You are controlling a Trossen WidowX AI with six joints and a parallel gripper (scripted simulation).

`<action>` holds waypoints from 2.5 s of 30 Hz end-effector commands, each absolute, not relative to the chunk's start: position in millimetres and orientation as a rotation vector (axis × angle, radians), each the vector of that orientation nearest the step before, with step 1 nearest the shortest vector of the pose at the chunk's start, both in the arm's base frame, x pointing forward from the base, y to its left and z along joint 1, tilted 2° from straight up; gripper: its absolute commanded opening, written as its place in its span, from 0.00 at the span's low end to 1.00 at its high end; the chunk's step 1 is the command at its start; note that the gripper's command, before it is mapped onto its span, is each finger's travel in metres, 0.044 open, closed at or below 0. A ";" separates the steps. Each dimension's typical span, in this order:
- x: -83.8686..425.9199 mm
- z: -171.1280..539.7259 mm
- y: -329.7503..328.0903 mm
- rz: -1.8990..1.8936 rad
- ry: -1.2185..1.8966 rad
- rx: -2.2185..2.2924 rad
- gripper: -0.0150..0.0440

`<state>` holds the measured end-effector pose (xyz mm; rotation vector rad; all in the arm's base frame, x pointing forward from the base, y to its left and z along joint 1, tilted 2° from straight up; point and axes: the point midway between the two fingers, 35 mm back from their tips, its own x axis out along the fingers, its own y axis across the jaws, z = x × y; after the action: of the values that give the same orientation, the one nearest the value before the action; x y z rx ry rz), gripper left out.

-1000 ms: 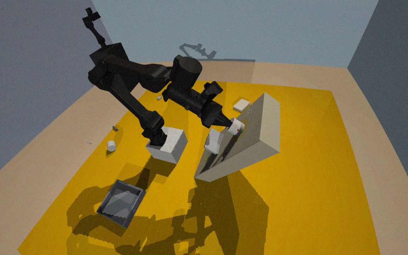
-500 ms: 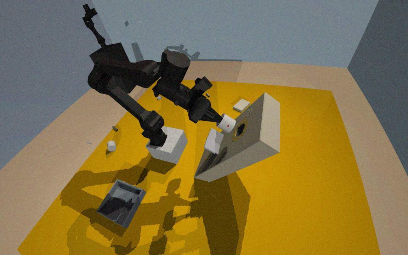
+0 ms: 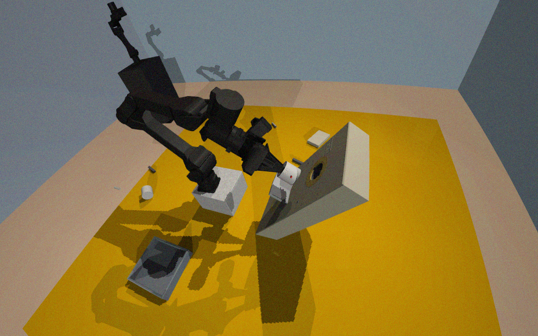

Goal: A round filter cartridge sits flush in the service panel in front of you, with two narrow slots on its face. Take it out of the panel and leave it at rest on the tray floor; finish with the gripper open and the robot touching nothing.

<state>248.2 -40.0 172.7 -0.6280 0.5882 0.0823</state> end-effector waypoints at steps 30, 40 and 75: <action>270.7 218.9 -44.2 0.078 0.578 -0.624 0.43; 267.3 280.7 -45.5 0.076 0.569 -0.631 0.74; 244.7 148.8 -44.1 -0.112 0.994 0.093 0.77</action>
<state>243.1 -43.4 155.0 0.0886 0.9882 -0.1051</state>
